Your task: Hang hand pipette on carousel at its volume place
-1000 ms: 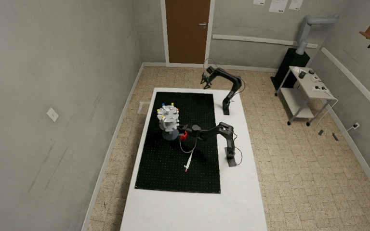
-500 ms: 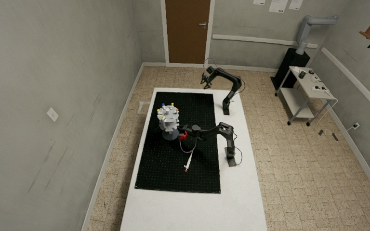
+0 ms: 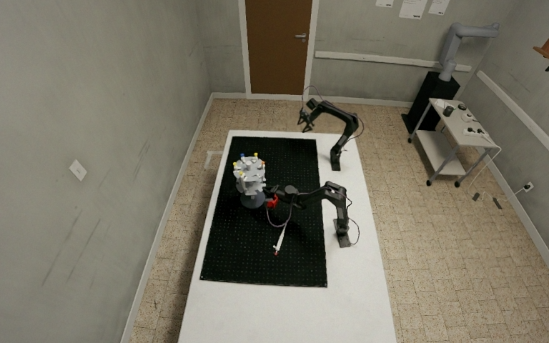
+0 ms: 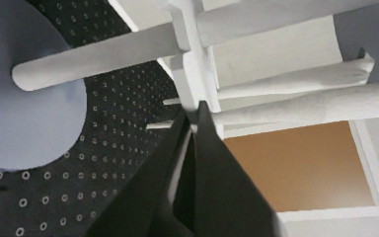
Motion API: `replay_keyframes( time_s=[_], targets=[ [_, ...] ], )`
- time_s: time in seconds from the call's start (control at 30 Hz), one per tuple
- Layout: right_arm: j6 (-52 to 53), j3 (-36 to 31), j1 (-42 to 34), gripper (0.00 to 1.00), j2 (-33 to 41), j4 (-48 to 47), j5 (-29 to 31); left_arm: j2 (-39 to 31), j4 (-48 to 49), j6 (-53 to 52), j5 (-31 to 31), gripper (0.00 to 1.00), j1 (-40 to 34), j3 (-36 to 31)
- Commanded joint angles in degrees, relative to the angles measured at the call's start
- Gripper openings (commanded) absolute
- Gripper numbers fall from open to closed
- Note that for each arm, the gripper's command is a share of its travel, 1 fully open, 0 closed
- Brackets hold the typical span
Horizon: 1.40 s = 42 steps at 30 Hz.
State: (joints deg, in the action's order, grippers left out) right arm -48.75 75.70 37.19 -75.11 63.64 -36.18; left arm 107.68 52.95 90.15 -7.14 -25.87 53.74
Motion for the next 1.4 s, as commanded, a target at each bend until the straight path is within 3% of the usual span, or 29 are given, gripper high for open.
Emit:
replay_keyframes(
  time_s=[0.0,0.2,0.33,0.43,1.37],
  targets=[
    [-0.32,1.13,0.53,1.0,-0.36,-0.48,-0.93,-0.57,1.17,-0.53,0.13,0.0,-0.07,2.09],
    [-0.32,1.13,0.53,1.0,-0.36,-0.48,-0.93,-0.57,1.17,-0.53,0.13,0.0,-0.07,2.09],
    [-0.32,1.13,0.53,1.0,-0.36,-0.48,-0.93,-0.13,0.79,-0.31,12.12,0.0,-4.97,1.85],
    [-0.32,1.13,0.53,1.0,-0.36,-0.48,-0.93,0.69,0.25,-0.47,13.54,0.0,-5.84,2.42],
    [-0.32,1.13,0.53,1.0,-0.36,-0.48,-0.93,0.98,-0.4,-0.54,13.83,0.0,-6.1,2.8]
  ],
)
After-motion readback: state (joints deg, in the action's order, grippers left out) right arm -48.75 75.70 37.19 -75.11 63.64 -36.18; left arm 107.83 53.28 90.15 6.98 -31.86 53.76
